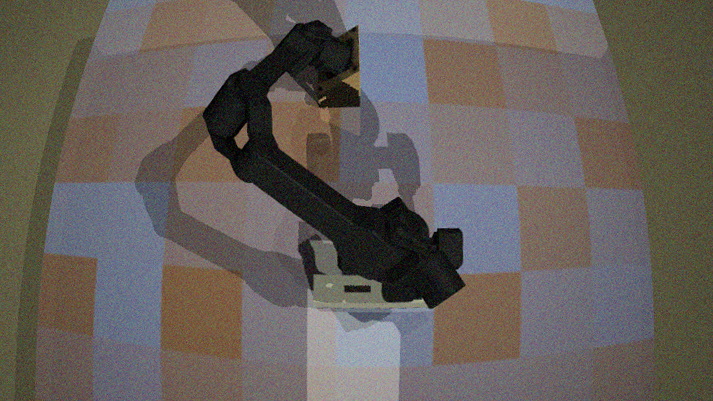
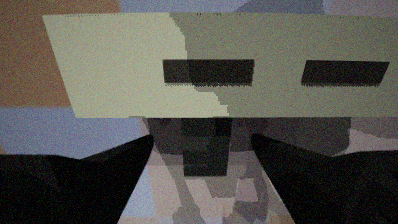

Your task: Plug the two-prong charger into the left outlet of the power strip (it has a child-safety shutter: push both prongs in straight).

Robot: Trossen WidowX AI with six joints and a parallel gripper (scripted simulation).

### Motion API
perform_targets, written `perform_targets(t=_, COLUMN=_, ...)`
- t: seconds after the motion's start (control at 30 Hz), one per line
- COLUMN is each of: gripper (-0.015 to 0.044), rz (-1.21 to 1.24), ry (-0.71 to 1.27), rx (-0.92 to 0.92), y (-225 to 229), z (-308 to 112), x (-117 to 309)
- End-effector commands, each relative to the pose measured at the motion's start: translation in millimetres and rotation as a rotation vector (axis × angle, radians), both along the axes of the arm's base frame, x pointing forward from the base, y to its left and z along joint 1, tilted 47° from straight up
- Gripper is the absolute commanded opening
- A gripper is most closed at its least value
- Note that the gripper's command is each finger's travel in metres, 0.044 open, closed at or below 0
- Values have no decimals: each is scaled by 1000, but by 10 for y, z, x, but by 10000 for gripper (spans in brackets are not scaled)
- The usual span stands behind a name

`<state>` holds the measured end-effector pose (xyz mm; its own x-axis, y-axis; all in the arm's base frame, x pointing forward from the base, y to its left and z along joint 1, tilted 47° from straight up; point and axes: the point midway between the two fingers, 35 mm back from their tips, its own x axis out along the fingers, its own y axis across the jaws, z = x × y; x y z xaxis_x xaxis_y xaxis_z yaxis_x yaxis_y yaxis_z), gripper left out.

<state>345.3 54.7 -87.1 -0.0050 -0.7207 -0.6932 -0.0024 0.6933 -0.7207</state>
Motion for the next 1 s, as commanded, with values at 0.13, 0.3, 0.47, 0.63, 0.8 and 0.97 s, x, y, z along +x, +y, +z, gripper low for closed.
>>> perform_targets(t=0.13, gripper=440, rz=-1, ry=-4, rx=-1, y=-1, z=3, x=-80)
perform_targets(t=0.3, gripper=440, rz=-1, ry=-4, rx=-1, y=0, z=-2, x=-132)
perform_targets(t=0.47, gripper=440, rz=-1, ry=-4, rx=-1, y=0, z=-7, x=-184)
perform_targets(t=0.63, gripper=440, rz=-1, ry=-3, rx=-1, y=-1, z=-12, x=-237)
perform_targets(t=0.8, gripper=440, rz=-1, ry=-3, rx=-1, y=-3, z=-16, x=-289)
perform_targets(t=0.97, gripper=440, rz=-1, ry=-3, rx=-1, y=-6, z=-20, x=-343)
